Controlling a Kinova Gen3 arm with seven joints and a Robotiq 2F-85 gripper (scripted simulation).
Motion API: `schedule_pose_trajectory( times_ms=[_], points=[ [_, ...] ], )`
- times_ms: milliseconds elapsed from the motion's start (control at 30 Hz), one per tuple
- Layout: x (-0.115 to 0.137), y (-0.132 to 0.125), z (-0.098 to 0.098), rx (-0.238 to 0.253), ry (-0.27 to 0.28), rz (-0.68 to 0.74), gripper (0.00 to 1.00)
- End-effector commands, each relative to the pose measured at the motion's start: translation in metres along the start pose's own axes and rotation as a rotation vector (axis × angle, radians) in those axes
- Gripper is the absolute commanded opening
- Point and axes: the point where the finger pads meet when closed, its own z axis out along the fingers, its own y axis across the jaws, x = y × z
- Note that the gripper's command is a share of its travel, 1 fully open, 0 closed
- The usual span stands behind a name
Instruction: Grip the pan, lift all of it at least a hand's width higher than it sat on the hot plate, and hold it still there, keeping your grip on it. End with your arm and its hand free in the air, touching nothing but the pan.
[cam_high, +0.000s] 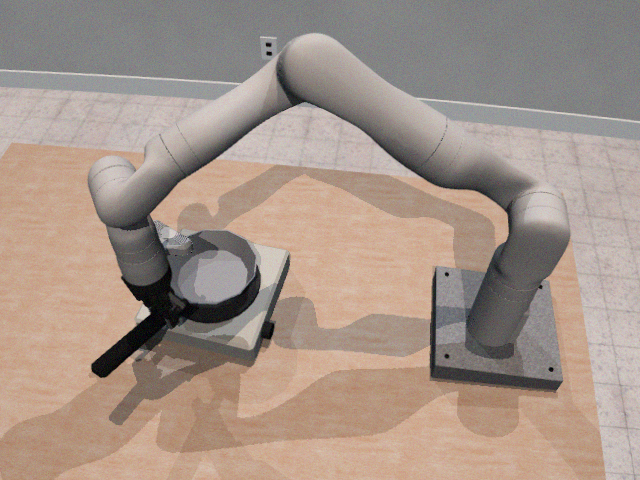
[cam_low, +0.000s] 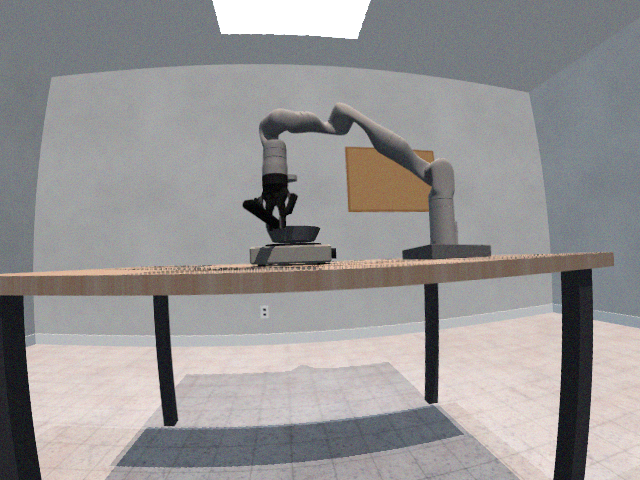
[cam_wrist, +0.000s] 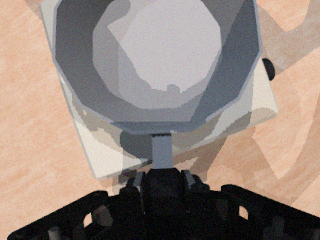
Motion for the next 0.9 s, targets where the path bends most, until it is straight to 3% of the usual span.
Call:
schedule_pose_trajectory(
  times_ms=[0,867],
  points=[
    [0.0,-0.001,-0.003,0.004,-0.002,0.0,0.0],
    [0.0,0.001,-0.034,0.004,-0.003,0.0,0.0]
  ],
)
